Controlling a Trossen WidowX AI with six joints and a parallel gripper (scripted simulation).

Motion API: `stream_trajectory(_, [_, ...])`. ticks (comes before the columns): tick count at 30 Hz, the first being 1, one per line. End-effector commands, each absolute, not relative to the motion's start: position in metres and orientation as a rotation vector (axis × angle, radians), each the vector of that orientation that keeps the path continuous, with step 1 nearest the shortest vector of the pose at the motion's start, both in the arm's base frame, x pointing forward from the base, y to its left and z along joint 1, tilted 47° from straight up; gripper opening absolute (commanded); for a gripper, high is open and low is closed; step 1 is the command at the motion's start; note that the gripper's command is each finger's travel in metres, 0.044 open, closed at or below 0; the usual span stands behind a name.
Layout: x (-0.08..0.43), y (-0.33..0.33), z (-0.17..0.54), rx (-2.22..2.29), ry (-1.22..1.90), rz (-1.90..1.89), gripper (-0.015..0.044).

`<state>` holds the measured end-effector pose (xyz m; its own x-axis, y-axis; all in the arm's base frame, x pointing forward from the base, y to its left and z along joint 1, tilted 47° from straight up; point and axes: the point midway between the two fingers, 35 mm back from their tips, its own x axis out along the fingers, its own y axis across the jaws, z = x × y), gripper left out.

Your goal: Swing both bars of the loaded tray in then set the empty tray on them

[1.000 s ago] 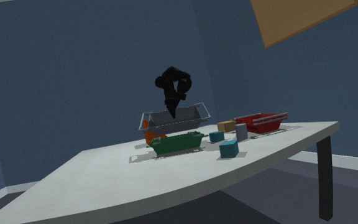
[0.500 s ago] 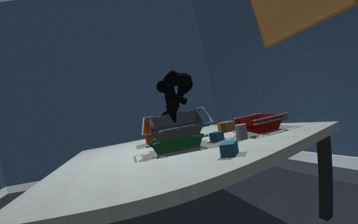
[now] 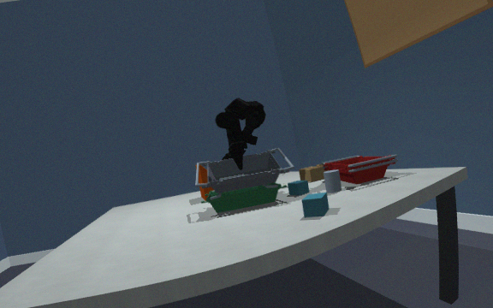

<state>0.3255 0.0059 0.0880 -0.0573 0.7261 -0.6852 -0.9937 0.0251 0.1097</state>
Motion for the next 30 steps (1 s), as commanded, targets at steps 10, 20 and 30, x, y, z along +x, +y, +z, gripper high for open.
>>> stream_trajectory(10, [0.3200,0.0094,0.0842,-0.502,0.689,1.520,0.0000])
stream_trajectory(20, [0.3157,0.0126,0.0792,-0.502,0.689,1.520,0.0000])
stream_trajectory(30, [0.3155,0.0127,0.0790,-0.502,0.689,1.520,0.0000])
